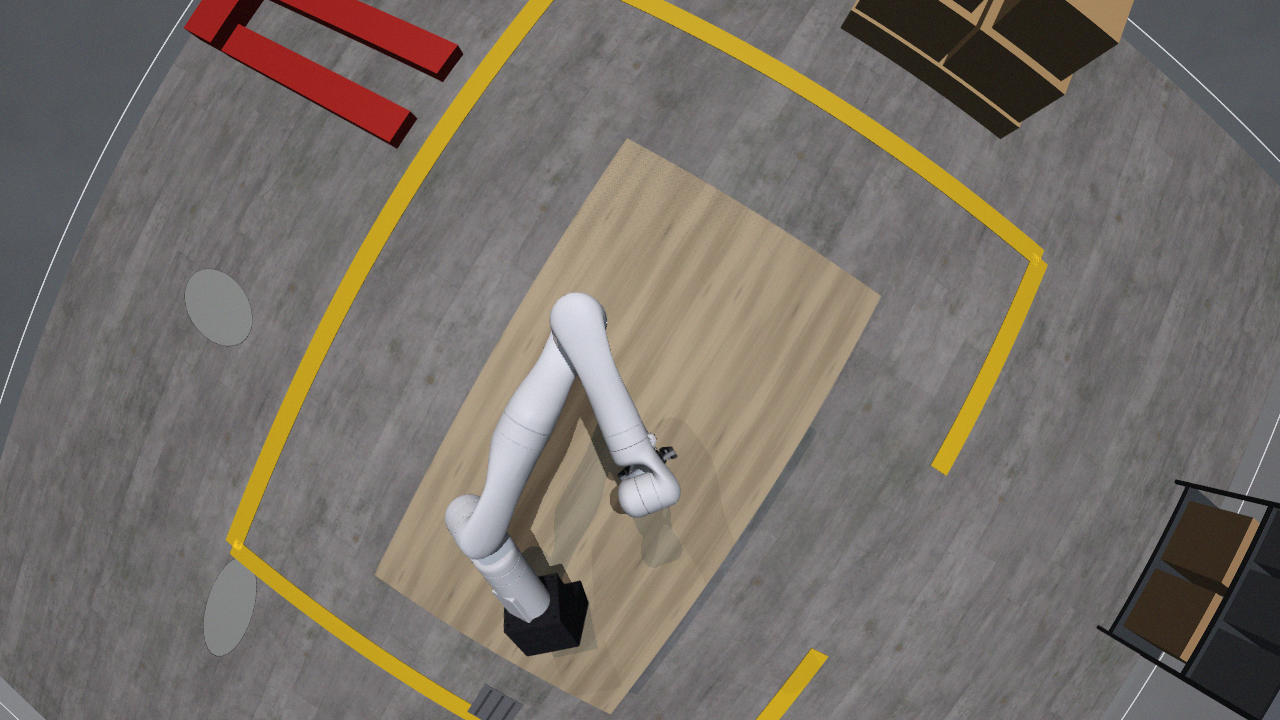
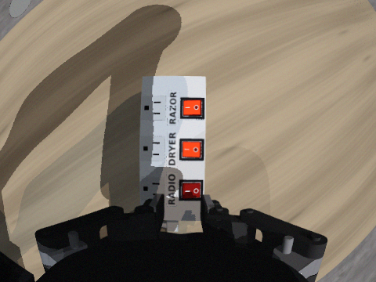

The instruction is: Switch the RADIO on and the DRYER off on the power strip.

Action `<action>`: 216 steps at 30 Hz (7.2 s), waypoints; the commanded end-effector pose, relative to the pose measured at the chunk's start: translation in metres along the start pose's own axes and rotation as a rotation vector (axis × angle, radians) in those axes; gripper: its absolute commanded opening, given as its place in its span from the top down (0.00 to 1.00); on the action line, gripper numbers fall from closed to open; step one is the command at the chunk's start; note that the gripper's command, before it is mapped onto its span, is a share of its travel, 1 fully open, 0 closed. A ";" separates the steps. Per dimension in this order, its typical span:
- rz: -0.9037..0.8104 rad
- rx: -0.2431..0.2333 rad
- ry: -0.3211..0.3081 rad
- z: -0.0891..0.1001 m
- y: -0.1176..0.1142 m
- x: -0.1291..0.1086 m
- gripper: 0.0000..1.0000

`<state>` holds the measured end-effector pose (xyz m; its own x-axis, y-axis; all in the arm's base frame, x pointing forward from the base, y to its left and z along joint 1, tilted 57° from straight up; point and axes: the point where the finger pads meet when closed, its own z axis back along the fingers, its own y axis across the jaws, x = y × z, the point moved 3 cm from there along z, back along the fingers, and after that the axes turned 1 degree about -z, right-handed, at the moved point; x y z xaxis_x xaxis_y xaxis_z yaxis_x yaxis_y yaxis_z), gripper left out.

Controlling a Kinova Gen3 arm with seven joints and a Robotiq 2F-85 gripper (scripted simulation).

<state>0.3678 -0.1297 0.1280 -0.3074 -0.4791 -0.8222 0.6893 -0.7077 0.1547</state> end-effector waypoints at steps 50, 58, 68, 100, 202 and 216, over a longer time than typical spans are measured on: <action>0.000 0.001 -0.002 -0.015 0.001 0.000 1.00; 0.000 0.001 -0.002 -0.025 0.002 0.000 1.00; 0.000 0.001 -0.002 -0.035 0.002 0.000 1.00; 0.000 0.001 -0.002 -0.043 0.002 0.000 1.00; 0.000 0.001 -0.002 -0.049 0.003 0.000 1.00; 0.000 0.001 -0.002 -0.052 0.003 0.000 1.00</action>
<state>0.4032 -0.1045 0.1000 -0.3095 -0.4791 -0.8214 0.6891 -0.7082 0.1534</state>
